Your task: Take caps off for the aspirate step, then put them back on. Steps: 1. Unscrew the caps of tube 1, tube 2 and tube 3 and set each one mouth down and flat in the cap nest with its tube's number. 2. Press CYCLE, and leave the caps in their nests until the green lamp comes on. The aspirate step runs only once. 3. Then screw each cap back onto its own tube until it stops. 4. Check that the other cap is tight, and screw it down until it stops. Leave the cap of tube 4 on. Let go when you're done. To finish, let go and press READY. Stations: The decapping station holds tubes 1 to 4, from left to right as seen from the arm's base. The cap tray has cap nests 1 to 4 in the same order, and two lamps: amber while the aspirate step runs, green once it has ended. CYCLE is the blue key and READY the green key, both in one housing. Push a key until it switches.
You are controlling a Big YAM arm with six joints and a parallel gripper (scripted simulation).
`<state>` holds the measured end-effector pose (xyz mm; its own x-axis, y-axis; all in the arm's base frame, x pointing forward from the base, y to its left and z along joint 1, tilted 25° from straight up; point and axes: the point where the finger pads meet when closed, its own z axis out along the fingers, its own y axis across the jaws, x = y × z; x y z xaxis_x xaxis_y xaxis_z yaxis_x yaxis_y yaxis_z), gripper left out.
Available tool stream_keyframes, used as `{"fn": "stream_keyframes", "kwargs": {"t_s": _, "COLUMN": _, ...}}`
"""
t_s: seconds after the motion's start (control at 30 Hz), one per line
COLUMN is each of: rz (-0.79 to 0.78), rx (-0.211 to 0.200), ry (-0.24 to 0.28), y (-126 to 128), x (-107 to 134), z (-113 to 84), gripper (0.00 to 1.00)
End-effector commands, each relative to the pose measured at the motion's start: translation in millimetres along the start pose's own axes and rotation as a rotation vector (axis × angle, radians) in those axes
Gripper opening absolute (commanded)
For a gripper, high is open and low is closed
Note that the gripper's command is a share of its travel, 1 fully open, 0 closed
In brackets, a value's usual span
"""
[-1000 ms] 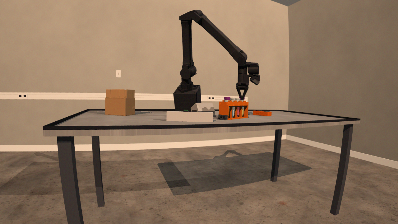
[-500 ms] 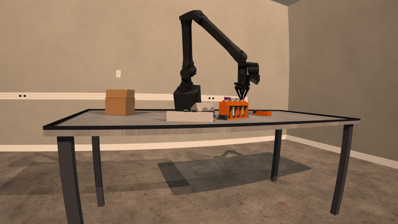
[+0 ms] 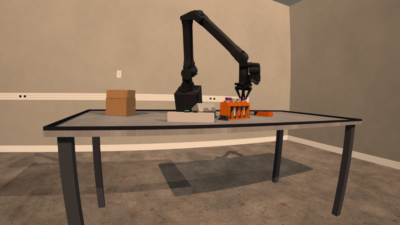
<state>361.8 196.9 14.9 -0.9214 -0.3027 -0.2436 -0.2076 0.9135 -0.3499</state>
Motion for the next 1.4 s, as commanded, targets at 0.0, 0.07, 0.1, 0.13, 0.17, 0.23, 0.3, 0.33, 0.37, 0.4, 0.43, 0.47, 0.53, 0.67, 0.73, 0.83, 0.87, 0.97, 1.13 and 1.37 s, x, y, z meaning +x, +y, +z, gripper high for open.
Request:
{"fn": "stream_keyframes", "kwargs": {"t_s": 0.0, "rz": 0.024, "rx": -0.008, "ry": -0.02, "y": 3.2, "x": -10.6, "z": -6.8, "gripper": 0.49}}
{"fn": "stream_keyframes", "kwargs": {"t_s": 0.07, "rz": 0.024, "rx": -0.008, "ry": -0.02, "y": 3.2, "x": -10.6, "z": -6.8, "gripper": 0.49}}
{"fn": "stream_keyframes", "kwargs": {"t_s": 0.1, "rz": 0.024, "rx": -0.008, "ry": -0.02, "y": 3.2, "x": -10.6, "z": -6.8, "gripper": 0.49}}
{"fn": "stream_keyframes", "kwargs": {"t_s": 0.13, "rz": 0.024, "rx": -0.008, "ry": -0.02, "y": 3.2, "x": -10.6, "z": -6.8, "gripper": 0.49}}
{"fn": "stream_keyframes", "kwargs": {"t_s": 0.17, "rz": -0.042, "rx": -0.007, "ry": -0.016, "y": 8.7, "x": -10.7, "z": -7.7, "gripper": 0.49}}
{"fn": "stream_keyframes", "kwargs": {"t_s": 0.23, "rz": -0.122, "rx": -0.006, "ry": -0.016, "y": 8.8, "x": -10.7, "z": -7.8, "gripper": 0.49}}
{"fn": "stream_keyframes", "kwargs": {"t_s": 0.3, "rz": -0.203, "rx": -0.006, "ry": -0.016, "y": 8.9, "x": -10.7, "z": -7.8, "gripper": 0.49}}
{"fn": "stream_keyframes", "kwargs": {"t_s": 0.33, "rz": -0.243, "rx": -0.006, "ry": -0.016, "y": 9.0, "x": -10.6, "z": -7.9, "gripper": 0.49}}
{"fn": "stream_keyframes", "kwargs": {"t_s": 0.37, "rz": -0.283, "rx": -0.006, "ry": -0.016, "y": 9.1, "x": -10.6, "z": -7.9, "gripper": 0.49}}
{"fn": "stream_keyframes", "kwargs": {"t_s": 0.4, "rz": -0.322, "rx": -0.007, "ry": -0.018, "y": 9.4, "x": -11.0, "z": -7.9, "gripper": 0.49}}
{"fn": "stream_keyframes", "kwargs": {"t_s": 0.43, "rz": -0.361, "rx": -0.007, "ry": -0.02, "y": 9.6, "x": -11.3, "z": -7.9, "gripper": 0.49}}
{"fn": "stream_keyframes", "kwargs": {"t_s": 0.47, "rz": -0.361, "rx": -0.007, "ry": -0.02, "y": 9.6, "x": -11.3, "z": -7.9, "gripper": 0.49}}
{"fn": "stream_keyframes", "kwargs": {"t_s": 0.53, "rz": -0.401, "rx": -0.007, "ry": -0.02, "y": 9.6, "x": -11.3, "z": -7.9, "gripper": 0.49}}
{"fn": "stream_keyframes", "kwargs": {"t_s": 0.67, "rz": -0.561, "rx": -0.006, "ry": -0.021, "y": 9.7, "x": -11.3, "z": -7.9, "gripper": 0.49}}
{"fn": "stream_keyframes", "kwargs": {"t_s": 0.73, "rz": -0.641, "rx": -0.005, "ry": -0.021, "y": 9.6, "x": -11.3, "z": -7.9, "gripper": 0.49}}
{"fn": "stream_keyframes", "kwargs": {"t_s": 0.83, "rz": -0.76, "rx": -0.004, "ry": -0.021, "y": 9.2, "x": -11.1, "z": -7.7, "gripper": 0.49}}
{"fn": "stream_keyframes", "kwargs": {"t_s": 0.87, "rz": -0.788, "rx": -0.004, "ry": -0.022, "y": 9.5, "x": -11.1, "z": -8.3, "gripper": 0.49}}
{"fn": "stream_keyframes", "kwargs": {"t_s": 0.97, "rz": -0.788, "rx": -0.004, "ry": -0.022, "y": 9.1, "x": -11.2, "z": -9.1, "gripper": 0.49}}
{"fn": "stream_keyframes", "kwargs": {"t_s": 1.13, "rz": -0.763, "rx": 0.0, "ry": -0.022, "y": 3.1, "x": -10.5, "z": -6.9, "gripper": 0.49}}
{"fn": "stream_keyframes", "kwargs": {"t_s": 1.37, "rz": -0.763, "rx": 0.0, "ry": -0.022, "y": 3.1, "x": -10.5, "z": -7.0, "gripper": 0.0}}
